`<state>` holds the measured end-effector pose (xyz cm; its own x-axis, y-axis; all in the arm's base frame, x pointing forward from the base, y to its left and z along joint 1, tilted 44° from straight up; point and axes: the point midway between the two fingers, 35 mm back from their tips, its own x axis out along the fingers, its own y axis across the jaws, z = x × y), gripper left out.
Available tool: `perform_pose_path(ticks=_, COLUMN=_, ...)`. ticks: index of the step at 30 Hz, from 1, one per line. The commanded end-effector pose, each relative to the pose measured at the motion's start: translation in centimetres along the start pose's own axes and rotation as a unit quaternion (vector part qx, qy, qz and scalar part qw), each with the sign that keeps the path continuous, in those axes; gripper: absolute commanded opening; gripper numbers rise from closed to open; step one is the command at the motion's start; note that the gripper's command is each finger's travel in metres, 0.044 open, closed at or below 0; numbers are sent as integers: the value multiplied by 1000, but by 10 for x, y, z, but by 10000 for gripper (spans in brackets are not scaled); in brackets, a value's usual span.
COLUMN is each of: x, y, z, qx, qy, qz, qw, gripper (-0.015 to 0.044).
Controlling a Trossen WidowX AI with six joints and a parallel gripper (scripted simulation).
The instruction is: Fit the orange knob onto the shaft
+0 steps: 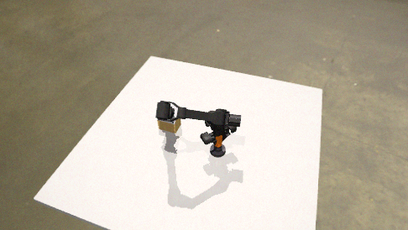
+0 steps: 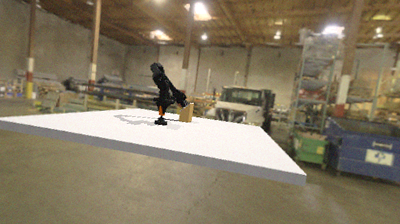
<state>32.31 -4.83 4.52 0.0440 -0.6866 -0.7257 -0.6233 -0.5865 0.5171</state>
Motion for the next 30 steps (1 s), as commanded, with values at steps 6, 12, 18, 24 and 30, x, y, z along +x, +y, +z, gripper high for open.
perform_pose_path(ticks=6, x=-3, y=0, z=0, qx=-1, qy=1, qz=0, qw=1000, gripper=0)
perform_pose_path(ticks=12, x=-4, y=0, z=-1, qx=-44, qy=1, qz=0, qw=999, gripper=0)
perform_pose_path(ticks=18, x=-1, y=0, z=0, qx=-105, qy=1, qz=0, qw=994, gripper=0)
perform_pose_path(ticks=24, x=0, y=0, z=-1, qx=-105, qy=1, qz=0, qw=994, gripper=0)
perform_pose_path(ticks=30, x=0, y=0, z=-1, qx=-105, qy=1, qz=0, qw=994, gripper=0)
